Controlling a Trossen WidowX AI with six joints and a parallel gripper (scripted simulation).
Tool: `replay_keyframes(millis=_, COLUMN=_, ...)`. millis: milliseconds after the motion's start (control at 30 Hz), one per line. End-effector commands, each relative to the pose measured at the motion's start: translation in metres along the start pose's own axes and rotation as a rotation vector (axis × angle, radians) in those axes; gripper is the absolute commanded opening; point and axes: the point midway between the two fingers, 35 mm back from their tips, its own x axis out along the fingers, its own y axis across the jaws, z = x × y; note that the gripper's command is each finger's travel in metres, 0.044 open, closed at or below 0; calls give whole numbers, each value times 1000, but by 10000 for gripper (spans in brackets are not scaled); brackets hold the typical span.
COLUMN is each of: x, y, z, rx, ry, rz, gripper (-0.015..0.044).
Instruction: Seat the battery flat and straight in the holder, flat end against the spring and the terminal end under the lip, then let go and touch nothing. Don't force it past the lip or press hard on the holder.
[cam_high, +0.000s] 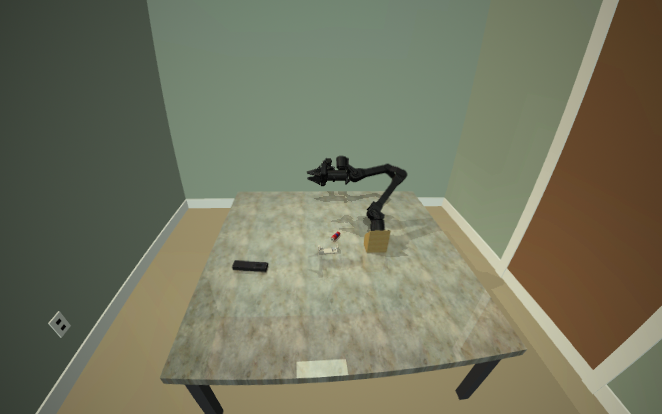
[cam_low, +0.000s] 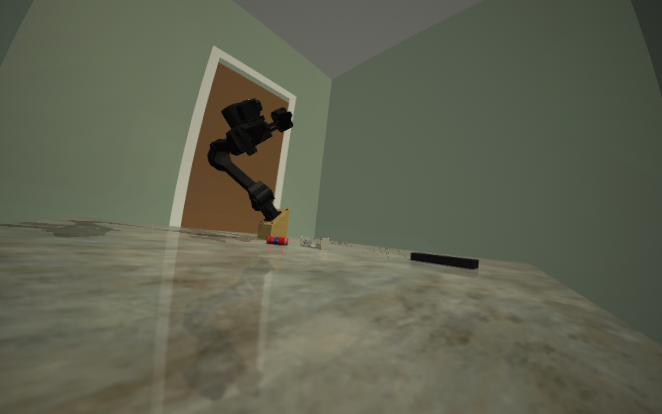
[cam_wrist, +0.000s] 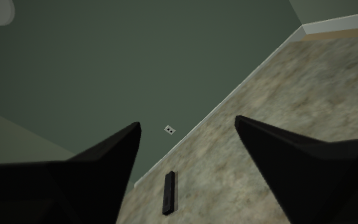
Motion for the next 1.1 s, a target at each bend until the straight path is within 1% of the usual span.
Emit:
replay_keyframes(millis=0, x=2, y=-1, z=-5, rx=-8, ry=22, rz=-7, gripper=374)
replay_keyframes(millis=33, x=6, y=-2, z=-22, rx=-35, ry=90, rz=-27, gripper=347)
replay_keyframes(millis=100, x=12, y=-8, z=-81, rx=-155, ry=342, rz=-84, gripper=295)
replay_keyframes(millis=167, x=9, y=-12, z=-114, rx=-242, ry=494, rz=-105, gripper=242)
replay_keyframes(millis=267, x=-7, y=-20, z=-168, rx=-421, ry=767, rz=-120, gripper=241)
replay_keyframes(millis=400, x=-45, y=-33, z=-223, rx=-714, ry=1132, rz=-85, gripper=241)
replay_keyframes(millis=500, x=-79, y=-45, z=-247, rx=-969, ry=1399, rz=-13, gripper=241)
replay_keyframes(millis=600, x=-112, y=-59, z=-255, rx=-1263, ry=1664, rz=109, gripper=241)
replay_keyframes(millis=667, x=-118, y=-62, z=-254, rx=-1326, ry=1715, rz=140, gripper=241)
replay_keyframes(millis=1067, x=-118, y=-62, z=-254, rx=-1326, ry=1715, rz=140, gripper=241)
